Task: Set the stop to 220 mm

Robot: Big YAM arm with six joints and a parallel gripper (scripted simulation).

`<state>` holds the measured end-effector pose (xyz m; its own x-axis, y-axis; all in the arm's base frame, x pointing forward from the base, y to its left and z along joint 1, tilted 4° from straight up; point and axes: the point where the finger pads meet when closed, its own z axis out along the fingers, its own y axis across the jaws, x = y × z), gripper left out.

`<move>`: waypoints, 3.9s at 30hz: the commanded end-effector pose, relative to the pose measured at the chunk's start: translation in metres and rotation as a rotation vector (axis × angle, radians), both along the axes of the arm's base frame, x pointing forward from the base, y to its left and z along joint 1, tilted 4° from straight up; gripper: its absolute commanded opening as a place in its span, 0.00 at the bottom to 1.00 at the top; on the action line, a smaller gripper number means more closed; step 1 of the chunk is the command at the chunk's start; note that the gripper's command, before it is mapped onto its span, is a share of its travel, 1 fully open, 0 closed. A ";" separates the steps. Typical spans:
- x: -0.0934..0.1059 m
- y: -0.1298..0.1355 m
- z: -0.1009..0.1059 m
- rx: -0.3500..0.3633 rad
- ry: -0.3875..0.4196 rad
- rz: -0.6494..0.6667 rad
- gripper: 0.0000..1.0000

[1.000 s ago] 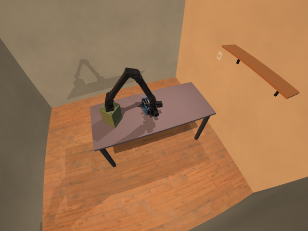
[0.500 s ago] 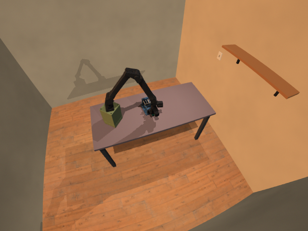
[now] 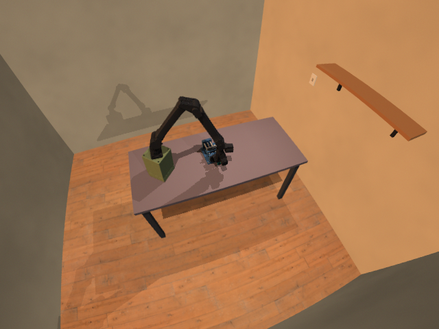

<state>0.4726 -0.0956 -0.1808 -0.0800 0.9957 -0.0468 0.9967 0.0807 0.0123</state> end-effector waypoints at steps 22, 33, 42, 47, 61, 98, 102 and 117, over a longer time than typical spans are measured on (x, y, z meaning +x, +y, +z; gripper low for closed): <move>0.059 0.003 0.042 -0.014 -0.114 0.003 0.06; 0.067 0.005 0.055 -0.013 -0.108 0.003 0.06; 0.065 0.005 0.059 -0.012 -0.104 0.003 0.06; 0.064 0.006 0.071 -0.013 -0.104 0.003 0.06; 0.035 0.009 0.076 -0.007 -0.065 0.007 0.06; -0.026 -0.008 0.082 -0.017 -0.083 0.001 0.06; -0.036 -0.008 0.079 -0.013 -0.060 0.001 0.06; -0.049 -0.008 0.058 -0.011 -0.042 0.001 0.06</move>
